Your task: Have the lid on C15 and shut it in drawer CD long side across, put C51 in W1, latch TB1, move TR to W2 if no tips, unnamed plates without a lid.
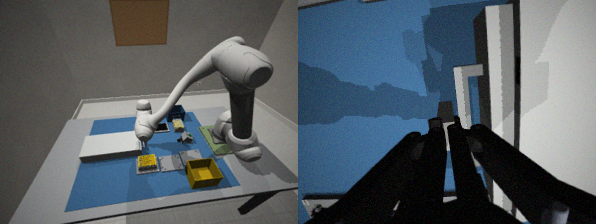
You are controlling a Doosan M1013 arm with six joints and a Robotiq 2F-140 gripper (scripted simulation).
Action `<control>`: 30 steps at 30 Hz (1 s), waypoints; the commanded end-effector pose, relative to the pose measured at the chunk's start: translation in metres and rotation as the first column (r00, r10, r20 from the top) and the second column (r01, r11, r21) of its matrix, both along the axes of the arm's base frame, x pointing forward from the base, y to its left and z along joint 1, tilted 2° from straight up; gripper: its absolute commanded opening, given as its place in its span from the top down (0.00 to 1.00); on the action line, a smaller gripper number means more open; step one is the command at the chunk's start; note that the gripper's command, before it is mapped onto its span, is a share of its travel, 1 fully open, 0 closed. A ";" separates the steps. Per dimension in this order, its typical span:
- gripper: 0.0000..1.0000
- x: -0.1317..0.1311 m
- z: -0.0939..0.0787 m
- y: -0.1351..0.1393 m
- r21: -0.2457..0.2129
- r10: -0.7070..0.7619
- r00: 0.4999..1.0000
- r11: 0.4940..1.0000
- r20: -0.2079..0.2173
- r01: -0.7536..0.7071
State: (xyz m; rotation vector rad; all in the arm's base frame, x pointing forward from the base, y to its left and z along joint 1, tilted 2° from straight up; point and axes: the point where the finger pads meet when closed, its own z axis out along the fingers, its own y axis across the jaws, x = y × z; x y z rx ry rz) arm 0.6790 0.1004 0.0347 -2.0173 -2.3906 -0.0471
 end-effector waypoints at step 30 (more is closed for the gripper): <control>1.00 -0.026 0.000 -0.004 0.001 0.000 1.000 1.000 0.004 0.000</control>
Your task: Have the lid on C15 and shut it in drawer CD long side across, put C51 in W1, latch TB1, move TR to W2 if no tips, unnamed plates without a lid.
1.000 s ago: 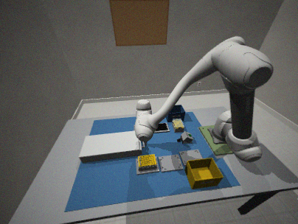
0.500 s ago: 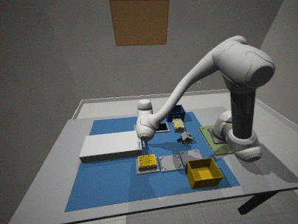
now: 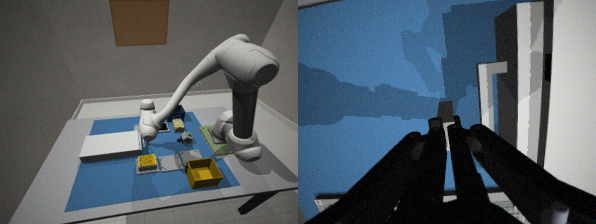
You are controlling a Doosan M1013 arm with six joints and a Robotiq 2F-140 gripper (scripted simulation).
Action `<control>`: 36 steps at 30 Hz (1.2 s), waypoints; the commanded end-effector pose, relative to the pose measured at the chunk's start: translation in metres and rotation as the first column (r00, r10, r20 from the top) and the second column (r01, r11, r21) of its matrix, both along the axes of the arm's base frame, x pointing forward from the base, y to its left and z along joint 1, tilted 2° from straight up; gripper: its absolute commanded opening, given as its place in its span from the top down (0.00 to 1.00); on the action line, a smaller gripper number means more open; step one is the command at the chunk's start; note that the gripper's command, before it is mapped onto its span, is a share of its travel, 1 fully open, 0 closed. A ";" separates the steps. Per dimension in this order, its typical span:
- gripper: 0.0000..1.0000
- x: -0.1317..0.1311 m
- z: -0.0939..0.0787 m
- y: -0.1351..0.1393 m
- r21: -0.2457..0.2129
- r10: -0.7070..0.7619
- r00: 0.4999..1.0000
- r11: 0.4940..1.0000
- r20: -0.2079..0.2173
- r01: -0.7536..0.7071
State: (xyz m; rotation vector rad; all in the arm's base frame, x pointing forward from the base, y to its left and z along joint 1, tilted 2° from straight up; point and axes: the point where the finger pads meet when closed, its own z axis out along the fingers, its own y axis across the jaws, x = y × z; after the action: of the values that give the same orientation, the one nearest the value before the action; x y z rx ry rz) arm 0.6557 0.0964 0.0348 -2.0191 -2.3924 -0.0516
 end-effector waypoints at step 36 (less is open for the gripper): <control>1.00 -0.033 -0.001 -0.006 0.000 0.000 1.000 1.000 0.000 0.000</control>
State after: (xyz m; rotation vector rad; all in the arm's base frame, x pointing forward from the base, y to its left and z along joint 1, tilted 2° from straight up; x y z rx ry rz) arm 0.6222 0.0907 0.0342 -2.0191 -2.3924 -0.0516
